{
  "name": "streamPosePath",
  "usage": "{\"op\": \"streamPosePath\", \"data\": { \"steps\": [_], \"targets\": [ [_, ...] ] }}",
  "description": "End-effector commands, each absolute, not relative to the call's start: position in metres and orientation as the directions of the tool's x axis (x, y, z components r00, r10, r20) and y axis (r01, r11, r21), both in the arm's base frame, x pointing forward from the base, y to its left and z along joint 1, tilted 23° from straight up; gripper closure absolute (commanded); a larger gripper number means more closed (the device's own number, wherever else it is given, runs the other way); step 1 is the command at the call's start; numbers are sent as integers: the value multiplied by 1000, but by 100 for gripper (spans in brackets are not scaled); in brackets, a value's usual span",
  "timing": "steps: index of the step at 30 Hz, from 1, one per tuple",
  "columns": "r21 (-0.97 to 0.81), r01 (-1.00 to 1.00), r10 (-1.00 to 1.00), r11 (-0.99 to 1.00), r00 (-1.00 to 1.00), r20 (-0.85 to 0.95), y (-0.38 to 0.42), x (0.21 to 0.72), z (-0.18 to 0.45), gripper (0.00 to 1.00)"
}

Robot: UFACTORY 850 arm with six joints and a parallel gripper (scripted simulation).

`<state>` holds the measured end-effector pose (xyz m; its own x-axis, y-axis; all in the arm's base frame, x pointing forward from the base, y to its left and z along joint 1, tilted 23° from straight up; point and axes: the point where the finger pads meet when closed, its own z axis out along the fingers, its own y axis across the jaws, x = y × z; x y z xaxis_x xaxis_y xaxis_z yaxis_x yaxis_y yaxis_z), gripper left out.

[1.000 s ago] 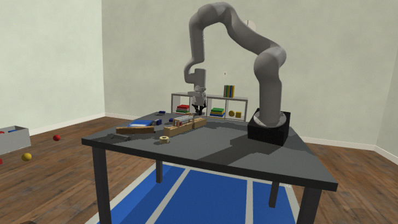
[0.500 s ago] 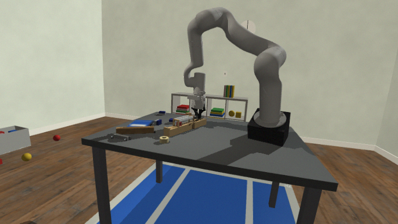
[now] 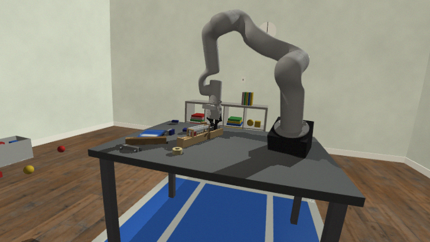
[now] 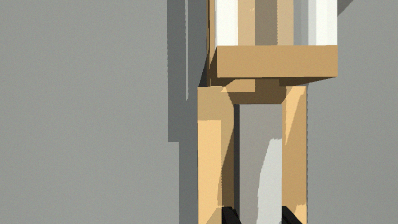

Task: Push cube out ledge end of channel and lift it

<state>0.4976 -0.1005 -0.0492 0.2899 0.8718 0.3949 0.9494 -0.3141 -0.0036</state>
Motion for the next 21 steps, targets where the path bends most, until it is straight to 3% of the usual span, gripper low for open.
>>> {"op": "streamPosePath", "data": {
  "steps": [1,21],
  "targets": [
    [-2,949,872,-315,290,395,-101,498,-49,100],
    [-2,949,872,-315,290,395,-80,505,-39,100]
  ]
}}
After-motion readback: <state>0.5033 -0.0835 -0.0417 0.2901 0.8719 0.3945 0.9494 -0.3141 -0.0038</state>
